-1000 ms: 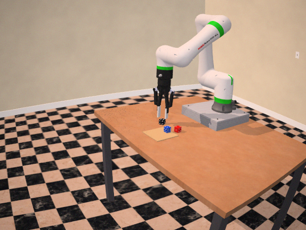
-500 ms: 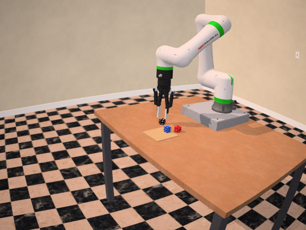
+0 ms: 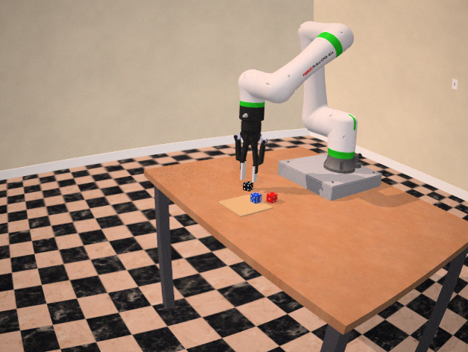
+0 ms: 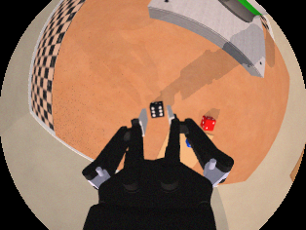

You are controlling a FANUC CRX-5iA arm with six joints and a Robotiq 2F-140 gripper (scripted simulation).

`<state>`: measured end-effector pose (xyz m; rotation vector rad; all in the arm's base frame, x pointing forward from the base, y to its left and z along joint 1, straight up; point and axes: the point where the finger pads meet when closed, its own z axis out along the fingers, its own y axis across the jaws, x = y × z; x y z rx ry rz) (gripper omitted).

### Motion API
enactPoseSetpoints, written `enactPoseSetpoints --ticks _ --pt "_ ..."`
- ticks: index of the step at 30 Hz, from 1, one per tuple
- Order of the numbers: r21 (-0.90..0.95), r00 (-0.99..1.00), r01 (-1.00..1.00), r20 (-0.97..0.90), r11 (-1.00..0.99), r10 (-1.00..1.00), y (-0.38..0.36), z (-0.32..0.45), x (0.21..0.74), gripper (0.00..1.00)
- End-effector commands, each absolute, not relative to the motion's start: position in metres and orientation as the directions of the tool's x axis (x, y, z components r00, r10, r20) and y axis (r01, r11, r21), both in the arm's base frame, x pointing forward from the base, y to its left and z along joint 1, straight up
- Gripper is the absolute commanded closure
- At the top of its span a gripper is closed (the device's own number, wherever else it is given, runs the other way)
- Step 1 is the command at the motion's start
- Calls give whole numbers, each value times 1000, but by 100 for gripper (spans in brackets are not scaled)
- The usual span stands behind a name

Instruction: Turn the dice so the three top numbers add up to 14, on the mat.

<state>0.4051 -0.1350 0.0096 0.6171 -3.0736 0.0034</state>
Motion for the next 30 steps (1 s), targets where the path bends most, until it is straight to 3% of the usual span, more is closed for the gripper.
enactPoseSetpoints --ticks 1,30 --pt "-1 -922 -386 7 923 -386 -135 10 405 72" --pt "-1 -922 -386 7 923 -386 -135 -15 405 72"
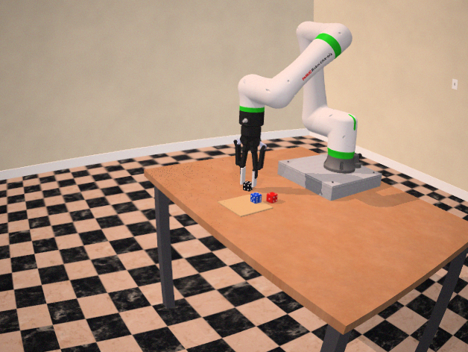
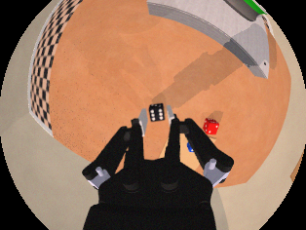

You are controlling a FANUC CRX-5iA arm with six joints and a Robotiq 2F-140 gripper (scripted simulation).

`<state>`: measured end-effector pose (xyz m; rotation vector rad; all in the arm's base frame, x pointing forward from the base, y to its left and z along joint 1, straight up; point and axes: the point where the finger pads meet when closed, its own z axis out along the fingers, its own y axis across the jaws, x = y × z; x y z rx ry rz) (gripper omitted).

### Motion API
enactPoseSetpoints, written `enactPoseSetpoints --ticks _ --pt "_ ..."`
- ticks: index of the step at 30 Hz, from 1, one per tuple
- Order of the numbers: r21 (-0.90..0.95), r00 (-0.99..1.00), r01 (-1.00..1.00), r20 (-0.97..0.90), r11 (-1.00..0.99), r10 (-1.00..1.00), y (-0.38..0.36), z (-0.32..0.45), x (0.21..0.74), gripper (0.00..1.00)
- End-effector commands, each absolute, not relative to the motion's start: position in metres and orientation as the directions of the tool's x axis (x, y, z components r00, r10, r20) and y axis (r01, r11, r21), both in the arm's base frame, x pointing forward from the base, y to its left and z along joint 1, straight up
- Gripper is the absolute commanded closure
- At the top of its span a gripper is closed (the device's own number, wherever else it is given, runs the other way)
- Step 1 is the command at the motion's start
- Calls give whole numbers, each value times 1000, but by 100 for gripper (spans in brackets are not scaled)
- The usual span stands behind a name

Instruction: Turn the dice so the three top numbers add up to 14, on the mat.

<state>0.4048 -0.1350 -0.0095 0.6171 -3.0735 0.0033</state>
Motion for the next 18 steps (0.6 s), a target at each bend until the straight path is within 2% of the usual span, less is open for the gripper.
enactPoseSetpoints --ticks 1,18 --pt "-1 -922 -386 7 923 -386 -135 -17 405 72" --pt "-1 -922 -386 7 923 -386 -135 -27 405 72"
